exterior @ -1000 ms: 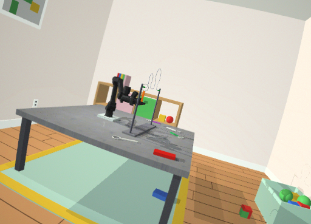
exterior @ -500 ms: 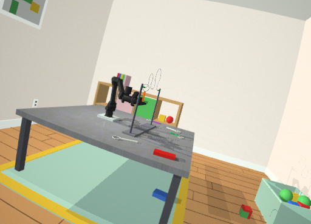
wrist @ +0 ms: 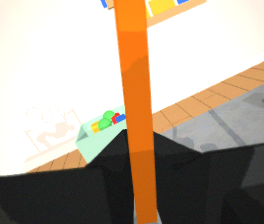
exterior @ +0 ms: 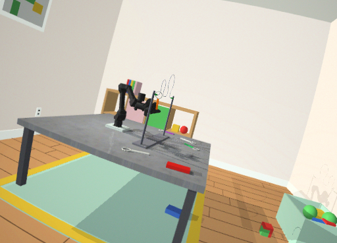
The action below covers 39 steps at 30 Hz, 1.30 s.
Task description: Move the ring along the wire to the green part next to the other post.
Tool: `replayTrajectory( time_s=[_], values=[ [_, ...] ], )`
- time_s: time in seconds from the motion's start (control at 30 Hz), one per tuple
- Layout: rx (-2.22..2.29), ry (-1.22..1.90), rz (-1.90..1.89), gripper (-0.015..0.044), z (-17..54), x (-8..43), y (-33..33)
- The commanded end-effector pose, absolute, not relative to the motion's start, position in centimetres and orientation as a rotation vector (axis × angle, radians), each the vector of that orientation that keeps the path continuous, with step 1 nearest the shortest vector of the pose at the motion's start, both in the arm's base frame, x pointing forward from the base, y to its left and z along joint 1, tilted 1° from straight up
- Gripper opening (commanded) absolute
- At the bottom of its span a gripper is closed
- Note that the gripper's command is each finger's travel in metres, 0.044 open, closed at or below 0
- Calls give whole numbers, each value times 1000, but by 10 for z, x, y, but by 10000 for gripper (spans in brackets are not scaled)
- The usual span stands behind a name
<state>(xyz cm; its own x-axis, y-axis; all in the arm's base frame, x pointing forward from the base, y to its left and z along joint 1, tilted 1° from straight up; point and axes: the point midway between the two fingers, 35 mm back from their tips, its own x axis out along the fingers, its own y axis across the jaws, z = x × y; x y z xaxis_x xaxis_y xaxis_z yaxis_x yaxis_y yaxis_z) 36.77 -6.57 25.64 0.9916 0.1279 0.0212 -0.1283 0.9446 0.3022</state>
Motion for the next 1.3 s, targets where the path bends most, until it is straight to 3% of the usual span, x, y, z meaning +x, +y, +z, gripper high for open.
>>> replayTrajectory(
  time_s=[0.0, 1.27],
  values=[
    [387, 2, 130, -150, 261, 365, -53],
    [998, 462, 360, -150, 339, 297, 11]
  ],
)
